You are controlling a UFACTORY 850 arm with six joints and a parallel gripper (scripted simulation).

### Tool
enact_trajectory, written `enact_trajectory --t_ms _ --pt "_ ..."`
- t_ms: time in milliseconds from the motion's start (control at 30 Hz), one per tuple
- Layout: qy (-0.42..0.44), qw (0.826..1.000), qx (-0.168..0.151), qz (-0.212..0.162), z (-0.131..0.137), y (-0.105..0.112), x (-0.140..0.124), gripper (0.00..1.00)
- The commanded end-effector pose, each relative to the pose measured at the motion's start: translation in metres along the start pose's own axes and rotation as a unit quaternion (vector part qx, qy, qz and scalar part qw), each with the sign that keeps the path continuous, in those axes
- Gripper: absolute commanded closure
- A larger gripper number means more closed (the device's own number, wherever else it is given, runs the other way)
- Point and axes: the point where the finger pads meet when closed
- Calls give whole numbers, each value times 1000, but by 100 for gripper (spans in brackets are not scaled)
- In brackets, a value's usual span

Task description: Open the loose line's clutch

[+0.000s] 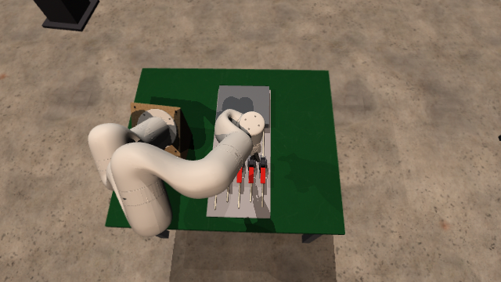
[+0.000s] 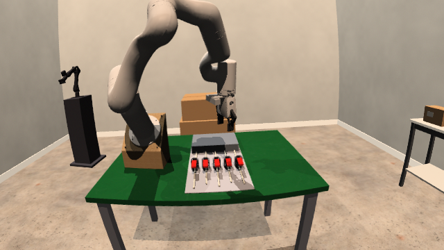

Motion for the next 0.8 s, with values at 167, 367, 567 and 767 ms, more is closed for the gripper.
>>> enact_trajectory --t_ms 167,367,567,767 --pt "0 1000 0 -1 0 1 -1 0" --pt "0 1000 0 -1 0 1 -1 0" --pt "2 1000 1 0 1 0 0 0" --pt "158 987 30 18 52 -42 20 0"
Point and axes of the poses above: the point where the finger pads meet when closed, its own y axis back along the fingers, its own z axis across the jaws, x = y × z, and after that the axes turned 3 degrees about y, right-handed
